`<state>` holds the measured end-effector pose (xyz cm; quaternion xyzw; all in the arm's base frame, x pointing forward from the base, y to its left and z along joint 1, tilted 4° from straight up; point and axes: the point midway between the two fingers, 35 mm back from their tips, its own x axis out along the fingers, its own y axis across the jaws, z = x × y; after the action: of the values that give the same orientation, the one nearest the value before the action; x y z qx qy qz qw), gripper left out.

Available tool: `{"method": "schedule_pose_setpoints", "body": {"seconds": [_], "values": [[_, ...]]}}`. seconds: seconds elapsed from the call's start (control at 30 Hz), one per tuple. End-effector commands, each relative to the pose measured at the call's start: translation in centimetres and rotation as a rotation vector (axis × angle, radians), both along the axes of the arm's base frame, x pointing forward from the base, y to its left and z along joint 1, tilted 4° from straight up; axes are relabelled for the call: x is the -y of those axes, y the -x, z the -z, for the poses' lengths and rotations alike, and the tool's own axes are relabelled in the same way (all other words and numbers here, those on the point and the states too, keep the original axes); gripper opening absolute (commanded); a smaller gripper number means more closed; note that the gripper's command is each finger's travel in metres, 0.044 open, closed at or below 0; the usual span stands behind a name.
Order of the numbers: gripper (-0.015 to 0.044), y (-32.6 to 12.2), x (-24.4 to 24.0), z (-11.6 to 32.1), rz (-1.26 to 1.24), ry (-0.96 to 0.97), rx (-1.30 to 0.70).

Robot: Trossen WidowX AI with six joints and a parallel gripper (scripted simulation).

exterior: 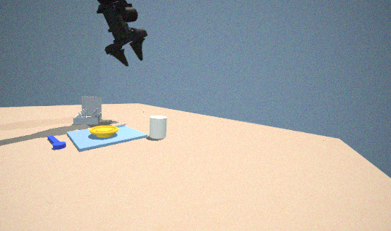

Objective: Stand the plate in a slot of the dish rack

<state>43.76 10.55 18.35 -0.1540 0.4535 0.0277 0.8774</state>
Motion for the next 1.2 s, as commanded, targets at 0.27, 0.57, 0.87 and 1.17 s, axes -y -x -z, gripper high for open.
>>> {"method": "schedule_pose_setpoints", "body": {"seconds": [0.27,0.57,0.87,1.17], "values": [[0.0400,8.2,15.1,3.2,0.154,-0.030,-0.353],[0.0400,14.8,20.1,4.1,0.237,-0.138,-0.518],[0.0400,13.0,20.1,13.2,0.237,-0.138,-0.517],[0.0400,13.5,19.9,15.5,0.237,-0.138,-0.518]]}}
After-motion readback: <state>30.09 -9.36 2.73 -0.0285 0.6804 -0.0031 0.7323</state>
